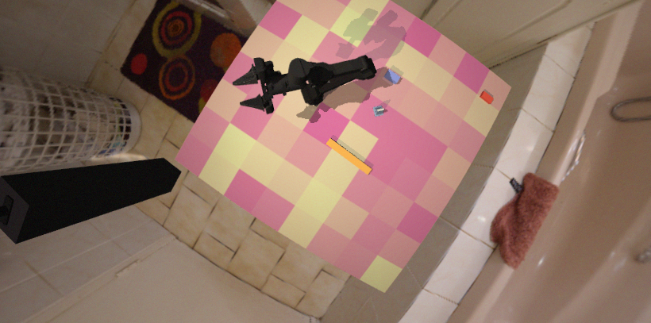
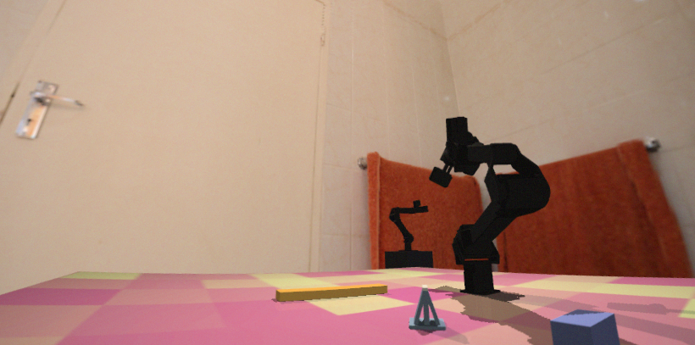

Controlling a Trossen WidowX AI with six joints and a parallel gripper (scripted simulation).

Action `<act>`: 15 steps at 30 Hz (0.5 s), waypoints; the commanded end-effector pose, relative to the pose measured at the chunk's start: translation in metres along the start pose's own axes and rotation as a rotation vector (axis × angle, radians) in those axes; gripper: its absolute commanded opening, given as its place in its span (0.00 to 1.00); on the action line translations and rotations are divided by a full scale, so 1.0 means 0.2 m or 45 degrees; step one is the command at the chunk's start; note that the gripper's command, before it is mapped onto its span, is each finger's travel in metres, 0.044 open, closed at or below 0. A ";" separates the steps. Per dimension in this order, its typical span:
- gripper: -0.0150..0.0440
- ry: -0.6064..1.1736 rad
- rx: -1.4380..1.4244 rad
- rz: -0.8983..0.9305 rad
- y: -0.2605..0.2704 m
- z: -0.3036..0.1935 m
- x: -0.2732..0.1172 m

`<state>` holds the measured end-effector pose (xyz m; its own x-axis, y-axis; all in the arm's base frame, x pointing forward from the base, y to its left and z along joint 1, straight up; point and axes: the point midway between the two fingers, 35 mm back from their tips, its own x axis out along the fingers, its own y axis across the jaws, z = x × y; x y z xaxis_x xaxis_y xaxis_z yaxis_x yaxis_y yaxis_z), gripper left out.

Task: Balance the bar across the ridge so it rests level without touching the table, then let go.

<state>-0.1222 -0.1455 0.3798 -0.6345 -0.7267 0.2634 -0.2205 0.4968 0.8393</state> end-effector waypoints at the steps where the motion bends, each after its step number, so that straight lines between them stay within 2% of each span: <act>1: 0.89 0.001 -0.004 -0.005 0.00 0.00 0.00; 3: 0.80 0.011 -0.038 -0.041 -0.03 -0.01 0.02; 4: 0.79 0.020 -0.063 -0.068 -0.05 -0.02 0.03; 15: 0.79 0.160 -0.359 -0.350 -0.26 -0.14 0.10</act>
<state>-0.1090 -0.1918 0.3543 -0.5132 -0.8549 0.0764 -0.1730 0.1902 0.9664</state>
